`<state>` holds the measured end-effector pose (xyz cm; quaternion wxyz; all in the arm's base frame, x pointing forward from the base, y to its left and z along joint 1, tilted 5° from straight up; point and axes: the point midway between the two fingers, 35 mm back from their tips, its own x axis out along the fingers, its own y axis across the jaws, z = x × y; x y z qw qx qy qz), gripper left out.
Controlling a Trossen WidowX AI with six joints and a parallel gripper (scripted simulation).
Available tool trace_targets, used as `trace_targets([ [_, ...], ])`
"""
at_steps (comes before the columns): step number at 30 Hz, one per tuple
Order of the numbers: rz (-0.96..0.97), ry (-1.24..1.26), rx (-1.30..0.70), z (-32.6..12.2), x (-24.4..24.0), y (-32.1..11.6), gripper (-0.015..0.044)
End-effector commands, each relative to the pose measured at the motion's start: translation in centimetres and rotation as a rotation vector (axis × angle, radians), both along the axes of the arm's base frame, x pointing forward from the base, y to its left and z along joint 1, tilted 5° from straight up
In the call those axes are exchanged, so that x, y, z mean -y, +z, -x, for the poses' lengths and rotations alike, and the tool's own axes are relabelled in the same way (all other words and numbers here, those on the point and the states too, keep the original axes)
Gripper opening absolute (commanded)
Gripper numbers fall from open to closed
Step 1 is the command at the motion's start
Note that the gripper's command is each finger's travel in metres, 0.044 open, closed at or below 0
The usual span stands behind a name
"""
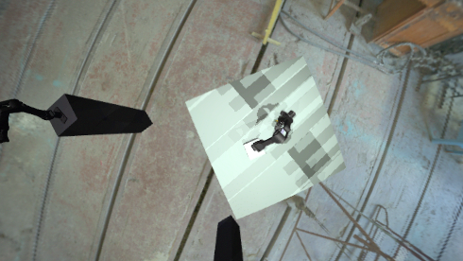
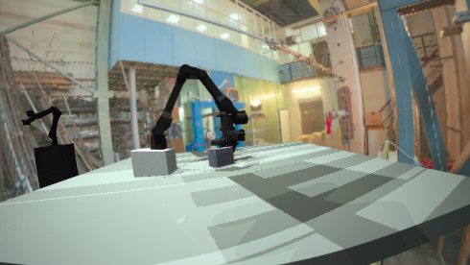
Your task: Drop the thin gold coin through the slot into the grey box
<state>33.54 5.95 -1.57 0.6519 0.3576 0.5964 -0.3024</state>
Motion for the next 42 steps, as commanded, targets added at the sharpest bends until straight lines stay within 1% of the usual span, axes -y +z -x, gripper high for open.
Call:
trace_targets([
  [1, -0.002, -0.003, -0.003, 0.1, 0.0, -0.2, 0.0003],
  [13, -0.002, -0.003, -0.003, 0.1, 0.0, -0.2, 0.0],
  [21, 0.002, 0.005, -0.006, 0.2, 0.0, 0.7, 0.0],
  [42, 0.0, 0.002, -0.004, 0.4, 0.1, 5.8, 0.0],
])
